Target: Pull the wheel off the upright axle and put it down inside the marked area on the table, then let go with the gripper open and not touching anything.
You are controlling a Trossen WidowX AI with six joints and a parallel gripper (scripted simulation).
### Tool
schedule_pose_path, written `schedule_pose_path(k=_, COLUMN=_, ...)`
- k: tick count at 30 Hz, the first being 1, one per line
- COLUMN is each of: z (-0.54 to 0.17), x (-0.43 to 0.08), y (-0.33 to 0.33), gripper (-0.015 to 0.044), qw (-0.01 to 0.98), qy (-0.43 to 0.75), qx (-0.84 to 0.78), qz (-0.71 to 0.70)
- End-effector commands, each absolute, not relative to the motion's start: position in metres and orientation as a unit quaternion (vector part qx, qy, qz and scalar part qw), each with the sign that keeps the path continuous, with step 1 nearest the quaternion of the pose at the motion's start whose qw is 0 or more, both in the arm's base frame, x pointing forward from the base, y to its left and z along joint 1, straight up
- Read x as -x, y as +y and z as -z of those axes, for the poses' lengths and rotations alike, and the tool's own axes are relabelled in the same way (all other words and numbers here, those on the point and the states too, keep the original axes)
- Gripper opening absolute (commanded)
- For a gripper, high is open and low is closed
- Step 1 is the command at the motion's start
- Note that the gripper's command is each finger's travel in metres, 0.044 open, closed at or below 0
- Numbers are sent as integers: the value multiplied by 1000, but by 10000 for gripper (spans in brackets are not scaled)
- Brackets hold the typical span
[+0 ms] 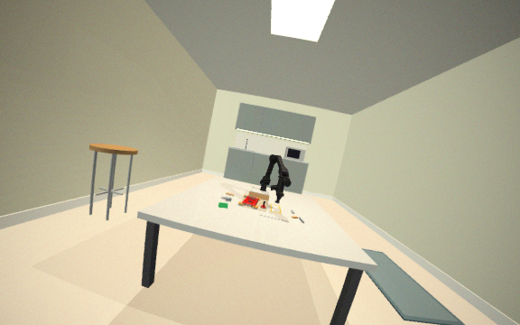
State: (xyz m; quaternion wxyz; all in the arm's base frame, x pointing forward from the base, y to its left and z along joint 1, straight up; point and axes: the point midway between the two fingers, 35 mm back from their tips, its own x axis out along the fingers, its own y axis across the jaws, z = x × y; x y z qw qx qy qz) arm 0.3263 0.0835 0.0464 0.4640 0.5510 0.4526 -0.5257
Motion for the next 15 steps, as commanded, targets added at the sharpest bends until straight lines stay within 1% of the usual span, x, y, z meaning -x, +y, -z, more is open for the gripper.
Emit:
schedule_pose_path(k=1, z=-18, x=-325, y=83, gripper=0, qw=462, qy=452, qx=-549, qz=530)
schedule_pose_path(k=5, z=7, x=-323, y=83, gripper=0, qw=461, qy=452, qx=-549, qz=530)
schedule_pose_path(k=10, z=11, x=-323, y=83, gripper=0, qw=461, qy=452, qx=-549, qz=530)
schedule_pose_path(k=15, z=7, x=-322, y=82, gripper=131, qw=461, qy=456, qx=-545, qz=532)
